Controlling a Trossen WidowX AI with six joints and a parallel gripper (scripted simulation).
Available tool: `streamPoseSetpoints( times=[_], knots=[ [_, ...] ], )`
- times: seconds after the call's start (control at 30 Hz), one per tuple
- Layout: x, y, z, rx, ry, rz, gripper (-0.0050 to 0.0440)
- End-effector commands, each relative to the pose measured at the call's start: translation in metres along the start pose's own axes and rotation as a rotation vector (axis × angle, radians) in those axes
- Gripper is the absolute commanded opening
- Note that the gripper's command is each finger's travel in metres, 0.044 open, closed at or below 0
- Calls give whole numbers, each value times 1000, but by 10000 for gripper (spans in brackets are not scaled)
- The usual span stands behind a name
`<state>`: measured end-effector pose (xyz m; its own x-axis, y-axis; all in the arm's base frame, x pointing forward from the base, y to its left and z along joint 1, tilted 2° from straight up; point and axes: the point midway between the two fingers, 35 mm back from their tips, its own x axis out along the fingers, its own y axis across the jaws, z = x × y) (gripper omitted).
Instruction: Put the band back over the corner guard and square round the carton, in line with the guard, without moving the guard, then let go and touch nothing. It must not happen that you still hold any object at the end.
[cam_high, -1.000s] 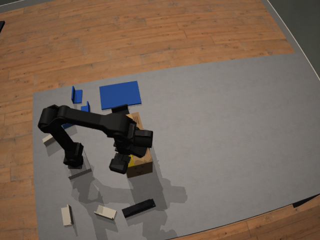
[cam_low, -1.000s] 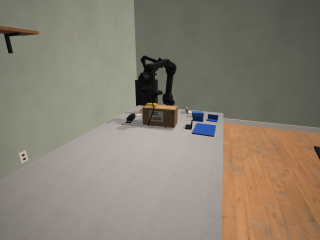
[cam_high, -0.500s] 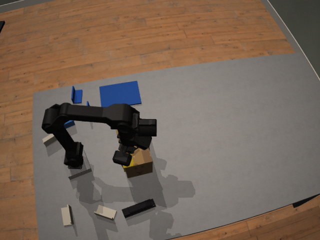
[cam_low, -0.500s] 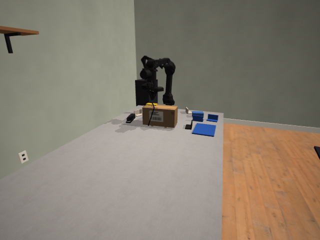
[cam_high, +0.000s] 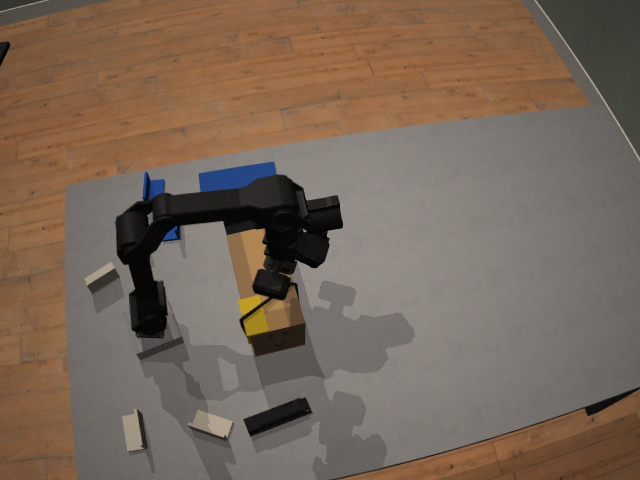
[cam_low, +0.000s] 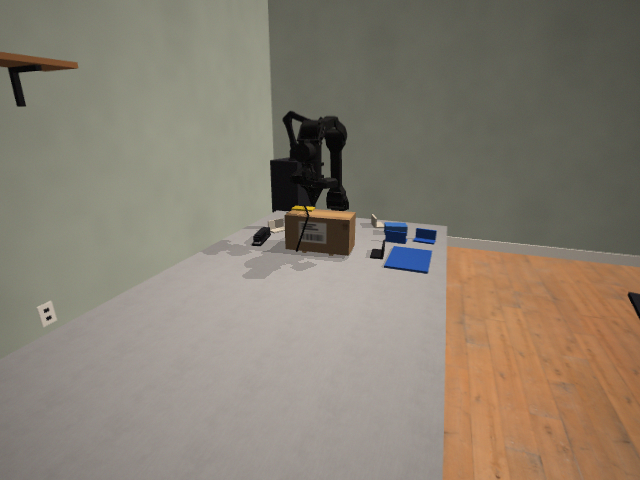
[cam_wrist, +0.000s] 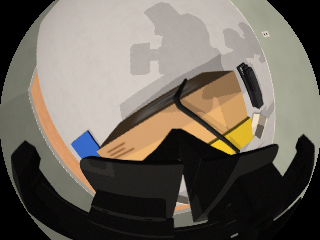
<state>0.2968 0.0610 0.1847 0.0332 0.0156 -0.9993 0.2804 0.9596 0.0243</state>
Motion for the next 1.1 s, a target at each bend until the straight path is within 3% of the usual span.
streamPoseSetpoints(
  times=[0.0, 0.7, 1.07],
  knots=[
    [7, 2, 2, 5, 8, -7, 0],
    [38, 1, 1, 5, 8, -7, 0],
    [39, 1, 1, 5, 8, -7, 0]
  ],
)
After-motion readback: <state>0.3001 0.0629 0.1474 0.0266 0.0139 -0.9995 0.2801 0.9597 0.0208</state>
